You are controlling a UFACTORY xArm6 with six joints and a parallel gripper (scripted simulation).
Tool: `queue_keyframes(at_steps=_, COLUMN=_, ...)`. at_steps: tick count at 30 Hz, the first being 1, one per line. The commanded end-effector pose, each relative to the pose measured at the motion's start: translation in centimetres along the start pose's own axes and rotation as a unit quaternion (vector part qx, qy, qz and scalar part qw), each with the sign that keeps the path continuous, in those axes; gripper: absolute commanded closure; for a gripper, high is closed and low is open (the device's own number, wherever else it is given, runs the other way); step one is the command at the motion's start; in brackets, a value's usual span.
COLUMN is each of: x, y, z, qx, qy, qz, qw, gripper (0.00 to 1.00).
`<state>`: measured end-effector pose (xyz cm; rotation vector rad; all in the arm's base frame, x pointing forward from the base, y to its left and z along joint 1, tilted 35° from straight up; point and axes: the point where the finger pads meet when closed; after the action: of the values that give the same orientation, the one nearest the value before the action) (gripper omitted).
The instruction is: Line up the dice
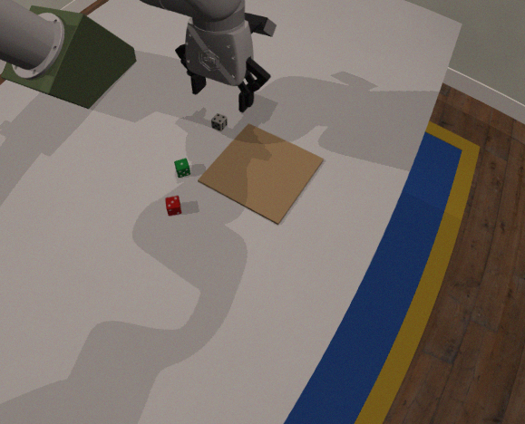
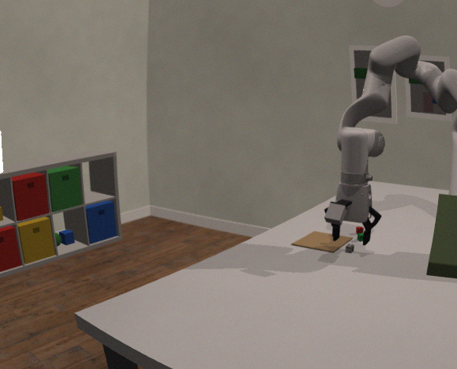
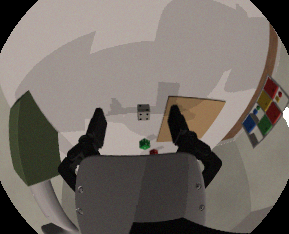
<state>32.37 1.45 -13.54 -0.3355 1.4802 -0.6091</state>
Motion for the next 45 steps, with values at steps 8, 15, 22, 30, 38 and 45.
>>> queue_keyframes(at_steps=8, x=-0.1, y=0.1, z=0.1, qx=0.0, qy=-0.001, qz=0.001, qw=1.0, gripper=0.0)
queue_keyframes(at_steps=15, x=-0.1, y=0.1, z=0.1, qx=0.0, qy=-0.001, qz=0.001, qw=1.0, gripper=0.0)
queue_keyframes(at_steps=22, x=-0.1, y=0.1, z=0.1, qx=0.0, qy=-0.001, qz=0.001, qw=1.0, gripper=0.0)
queue_keyframes(at_steps=30, x=-2.2, y=0.1, z=0.1, qx=0.0, qy=-0.001, qz=0.001, qw=1.0, gripper=0.0)
queue_keyframes(at_steps=38, x=-8.4, y=0.1, z=0.1, qx=0.0, qy=-0.001, qz=0.001, qw=1.0, gripper=0.0)
queue_keyframes(at_steps=45, x=-10.8, y=0.0, z=0.1, qx=0.0, qy=-0.001, qz=0.001, qw=1.0, gripper=0.0)
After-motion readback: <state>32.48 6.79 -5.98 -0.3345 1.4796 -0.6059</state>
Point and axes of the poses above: the point where the finger pads meet when closed, its own x axis out along the fingers, its own z axis across the jaws, y = z × x, and after that the axes turned 5 degrees about x, right-handed
